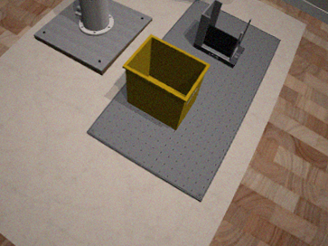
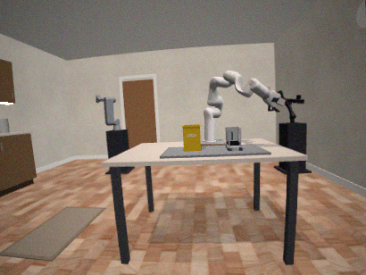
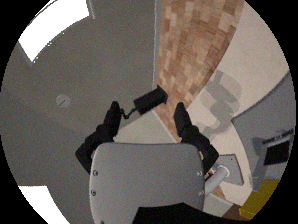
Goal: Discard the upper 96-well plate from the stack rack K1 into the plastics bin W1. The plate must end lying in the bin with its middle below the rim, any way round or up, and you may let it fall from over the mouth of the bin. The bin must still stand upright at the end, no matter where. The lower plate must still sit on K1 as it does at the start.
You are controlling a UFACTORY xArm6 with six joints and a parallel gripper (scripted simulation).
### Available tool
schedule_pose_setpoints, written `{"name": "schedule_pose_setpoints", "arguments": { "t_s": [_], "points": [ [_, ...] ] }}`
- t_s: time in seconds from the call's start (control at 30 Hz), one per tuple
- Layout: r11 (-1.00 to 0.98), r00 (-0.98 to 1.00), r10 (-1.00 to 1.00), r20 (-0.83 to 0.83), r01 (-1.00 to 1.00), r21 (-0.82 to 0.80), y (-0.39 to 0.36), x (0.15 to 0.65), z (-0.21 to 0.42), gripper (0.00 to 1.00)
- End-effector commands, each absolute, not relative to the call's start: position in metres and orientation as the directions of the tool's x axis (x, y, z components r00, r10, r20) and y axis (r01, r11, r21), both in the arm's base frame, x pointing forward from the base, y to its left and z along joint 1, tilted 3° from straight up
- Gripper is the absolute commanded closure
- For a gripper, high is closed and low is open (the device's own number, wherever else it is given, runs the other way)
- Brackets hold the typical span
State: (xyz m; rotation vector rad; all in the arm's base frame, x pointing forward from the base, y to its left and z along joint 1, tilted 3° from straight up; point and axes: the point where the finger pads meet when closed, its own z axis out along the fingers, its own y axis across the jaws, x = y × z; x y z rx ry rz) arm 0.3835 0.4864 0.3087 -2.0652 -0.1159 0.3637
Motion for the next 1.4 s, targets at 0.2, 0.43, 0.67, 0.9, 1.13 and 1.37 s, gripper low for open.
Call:
{"name": "schedule_pose_setpoints", "arguments": {
  "t_s": [0.2,0.43,0.67,0.9,1.13,1.37],
  "points": [
    [-0.498,0.951,0.232,-0.204,-0.065,-0.865,0.487,0.384,0.311,0.0],
    [-0.498,0.951,0.232,-0.204,-0.065,-0.865,0.487,0.384,0.311,0.0],
    [-0.553,0.956,0.218,-0.195,-0.043,-0.832,0.468,0.388,0.306,0.0],
    [-0.609,0.961,0.203,-0.189,-0.027,-0.793,0.442,0.392,0.298,0.0],
    [-0.663,0.965,0.186,-0.183,-0.014,-0.749,0.428,0.394,0.294,0.0],
    [-0.714,0.97,0.167,-0.176,-0.004,-0.701,0.4,0.399,0.285,0.0]
  ]
}}
